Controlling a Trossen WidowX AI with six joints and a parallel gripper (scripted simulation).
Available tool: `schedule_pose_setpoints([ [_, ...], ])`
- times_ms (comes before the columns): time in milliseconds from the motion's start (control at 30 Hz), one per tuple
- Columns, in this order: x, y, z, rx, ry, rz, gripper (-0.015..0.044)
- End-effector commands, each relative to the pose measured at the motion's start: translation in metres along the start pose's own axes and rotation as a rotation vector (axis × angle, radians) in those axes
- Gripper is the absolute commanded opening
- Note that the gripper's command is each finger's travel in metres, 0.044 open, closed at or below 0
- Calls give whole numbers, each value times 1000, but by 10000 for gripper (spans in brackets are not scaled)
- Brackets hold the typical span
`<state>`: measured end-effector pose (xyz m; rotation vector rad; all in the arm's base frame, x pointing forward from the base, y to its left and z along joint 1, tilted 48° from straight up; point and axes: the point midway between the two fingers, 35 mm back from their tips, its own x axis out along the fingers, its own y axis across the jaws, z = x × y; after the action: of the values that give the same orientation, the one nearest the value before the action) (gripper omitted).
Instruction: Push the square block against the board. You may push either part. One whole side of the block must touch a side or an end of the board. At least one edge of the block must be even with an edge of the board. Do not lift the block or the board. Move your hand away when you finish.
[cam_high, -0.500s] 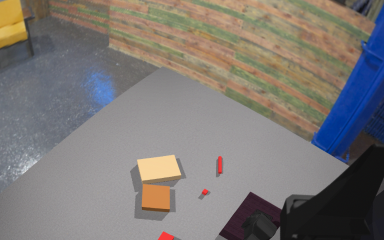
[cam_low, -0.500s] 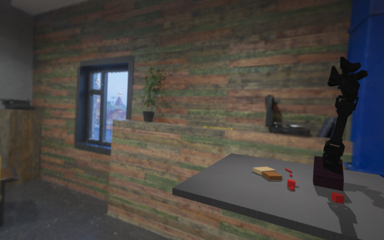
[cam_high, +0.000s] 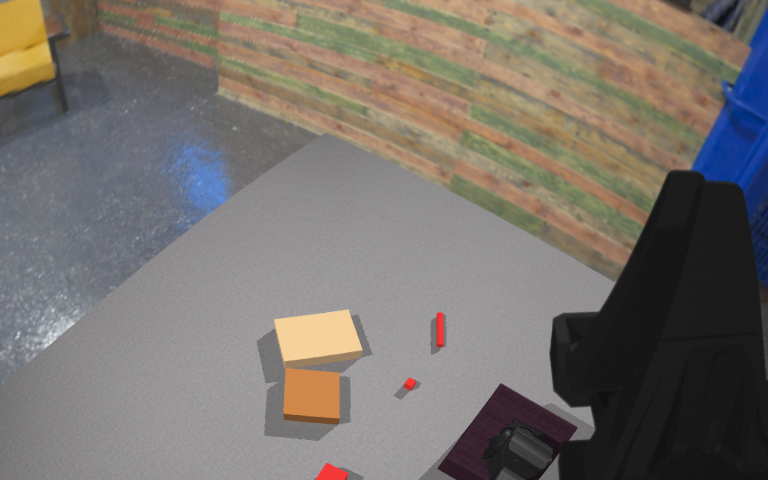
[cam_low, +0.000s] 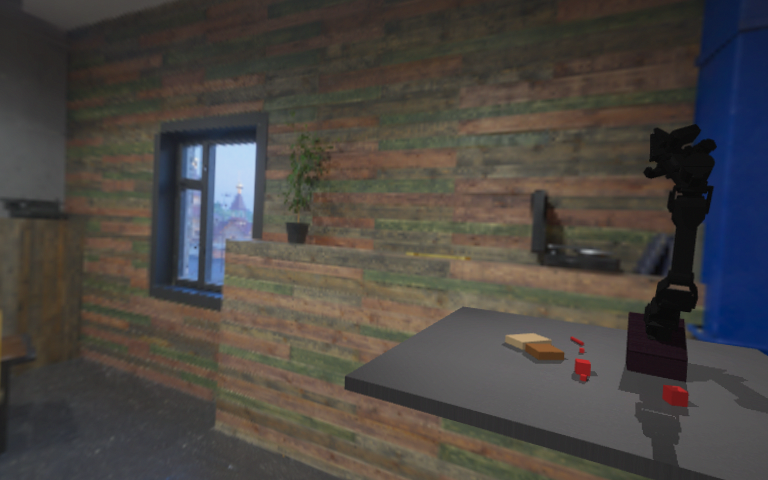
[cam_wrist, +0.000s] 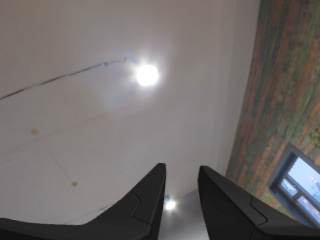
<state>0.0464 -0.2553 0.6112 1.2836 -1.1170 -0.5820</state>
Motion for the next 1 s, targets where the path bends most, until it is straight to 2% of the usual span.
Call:
schedule_pose_setpoints([
  [0, 23, -45, -4, 27, 72, -116, 0],
  [500, 56, -178, -76, 70, 386, -438, 0],
  [967, 25, -288, -162, 36, 691, -707, 0],
])
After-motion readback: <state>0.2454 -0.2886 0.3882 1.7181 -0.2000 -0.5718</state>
